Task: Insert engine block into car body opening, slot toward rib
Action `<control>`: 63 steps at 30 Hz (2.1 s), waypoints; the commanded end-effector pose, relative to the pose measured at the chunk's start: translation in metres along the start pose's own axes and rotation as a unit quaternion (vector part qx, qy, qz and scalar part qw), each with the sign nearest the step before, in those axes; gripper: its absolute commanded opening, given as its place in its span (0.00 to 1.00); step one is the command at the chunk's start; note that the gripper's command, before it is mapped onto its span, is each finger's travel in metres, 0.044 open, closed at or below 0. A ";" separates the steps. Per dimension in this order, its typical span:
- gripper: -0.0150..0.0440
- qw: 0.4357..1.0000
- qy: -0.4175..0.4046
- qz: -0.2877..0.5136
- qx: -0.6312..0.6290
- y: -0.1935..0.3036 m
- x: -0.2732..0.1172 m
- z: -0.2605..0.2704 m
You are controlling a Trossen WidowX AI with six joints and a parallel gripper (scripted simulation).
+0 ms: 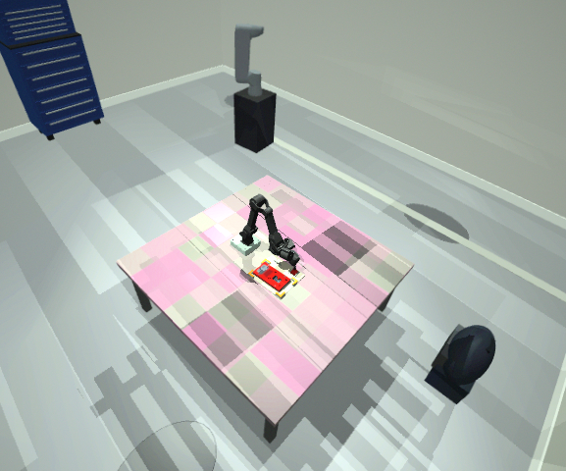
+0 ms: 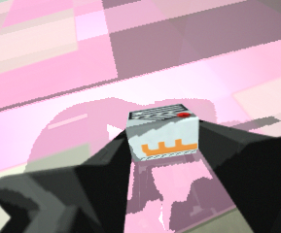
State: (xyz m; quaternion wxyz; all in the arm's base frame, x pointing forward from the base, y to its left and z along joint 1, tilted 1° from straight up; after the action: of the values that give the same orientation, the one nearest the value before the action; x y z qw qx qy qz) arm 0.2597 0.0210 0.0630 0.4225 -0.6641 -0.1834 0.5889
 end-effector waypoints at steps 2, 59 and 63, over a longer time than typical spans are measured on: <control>0.25 1.000 -0.002 -0.002 0.003 0.008 0.007 0.001; 1.00 1.000 -0.001 0.001 0.006 -0.003 -0.039 0.000; 1.00 0.999 -0.004 0.013 0.029 -0.005 -0.038 -0.001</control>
State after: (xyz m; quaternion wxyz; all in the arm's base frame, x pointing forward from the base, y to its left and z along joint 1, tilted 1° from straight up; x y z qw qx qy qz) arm 0.2515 -0.0061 0.0897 0.4283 -0.6583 -0.1746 0.5938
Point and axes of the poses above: the point midway between the two fingers, 35 mm back from their tips, its own x axis out along the fingers, its own z axis across the jaws, y = z × x, the point moved 9 cm from there along -x, back along the fingers, and after that the axes turned 5 degrees about x, right-handed, at the moved point
